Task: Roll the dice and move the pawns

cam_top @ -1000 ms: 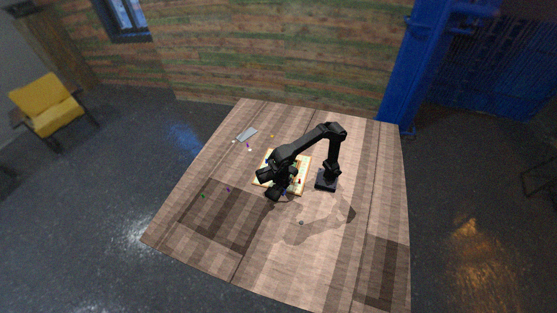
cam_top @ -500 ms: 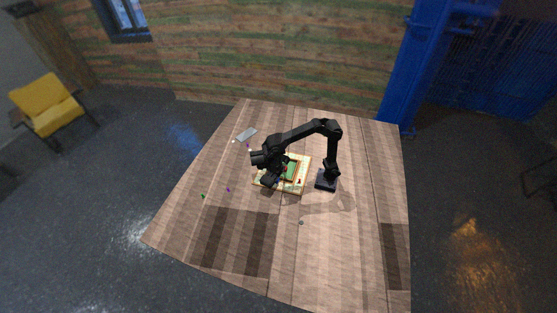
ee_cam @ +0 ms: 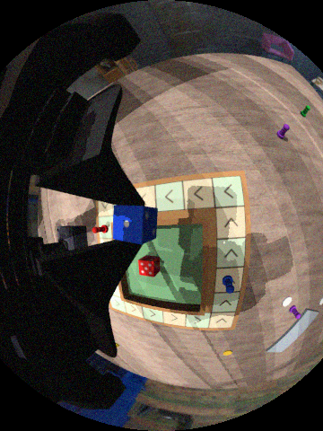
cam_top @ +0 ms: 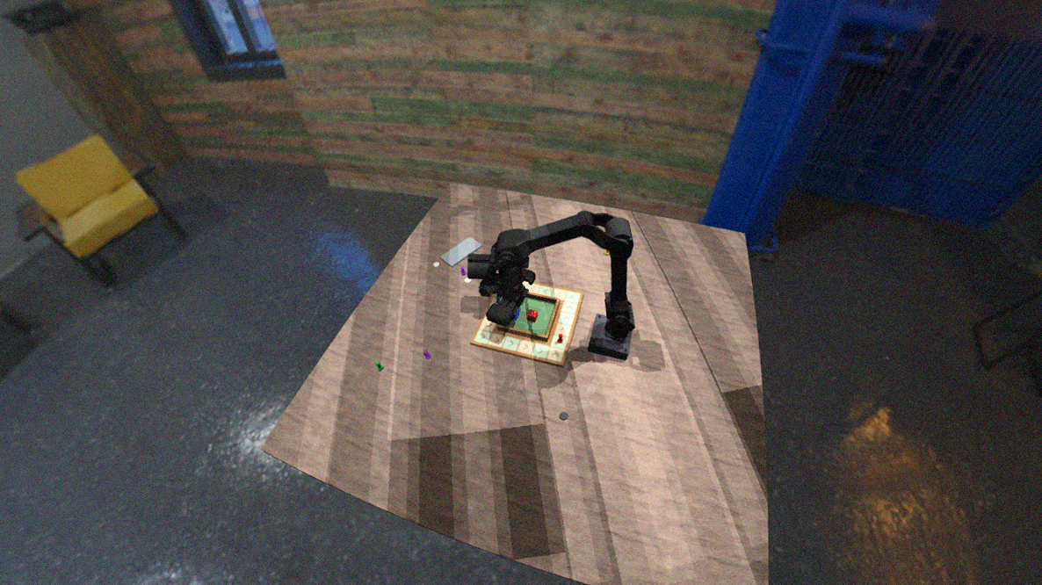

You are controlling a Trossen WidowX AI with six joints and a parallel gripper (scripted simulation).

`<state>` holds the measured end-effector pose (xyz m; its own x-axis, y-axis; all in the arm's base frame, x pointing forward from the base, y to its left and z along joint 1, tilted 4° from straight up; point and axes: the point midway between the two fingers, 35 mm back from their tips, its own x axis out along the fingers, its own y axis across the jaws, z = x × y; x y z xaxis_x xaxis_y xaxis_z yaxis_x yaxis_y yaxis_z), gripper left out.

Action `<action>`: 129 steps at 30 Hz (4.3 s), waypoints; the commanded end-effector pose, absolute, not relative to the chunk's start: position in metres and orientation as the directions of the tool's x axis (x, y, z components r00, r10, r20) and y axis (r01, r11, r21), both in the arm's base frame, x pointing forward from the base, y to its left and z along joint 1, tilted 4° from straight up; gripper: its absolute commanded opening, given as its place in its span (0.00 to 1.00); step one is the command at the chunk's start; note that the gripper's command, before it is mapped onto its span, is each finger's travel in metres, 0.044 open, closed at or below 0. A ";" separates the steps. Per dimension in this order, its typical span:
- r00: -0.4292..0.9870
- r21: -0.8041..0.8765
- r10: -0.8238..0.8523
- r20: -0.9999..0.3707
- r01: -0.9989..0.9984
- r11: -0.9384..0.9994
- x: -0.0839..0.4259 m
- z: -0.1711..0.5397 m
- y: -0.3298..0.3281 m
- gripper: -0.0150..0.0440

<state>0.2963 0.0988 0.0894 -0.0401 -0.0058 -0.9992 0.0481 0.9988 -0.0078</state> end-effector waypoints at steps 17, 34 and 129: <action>-0.044 -0.021 -0.024 -0.999 -0.066 0.998 0.315 0.072 -0.011 0.25; 0.369 -0.011 0.011 -0.929 -0.057 0.998 0.325 0.059 -0.011 0.25; 0.051 -0.009 -0.006 -0.999 -0.065 0.998 0.315 0.092 -0.011 1.00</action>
<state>0.3173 -0.0110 0.0902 0.0464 -0.0071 -0.9989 -0.0657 0.9978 -0.0101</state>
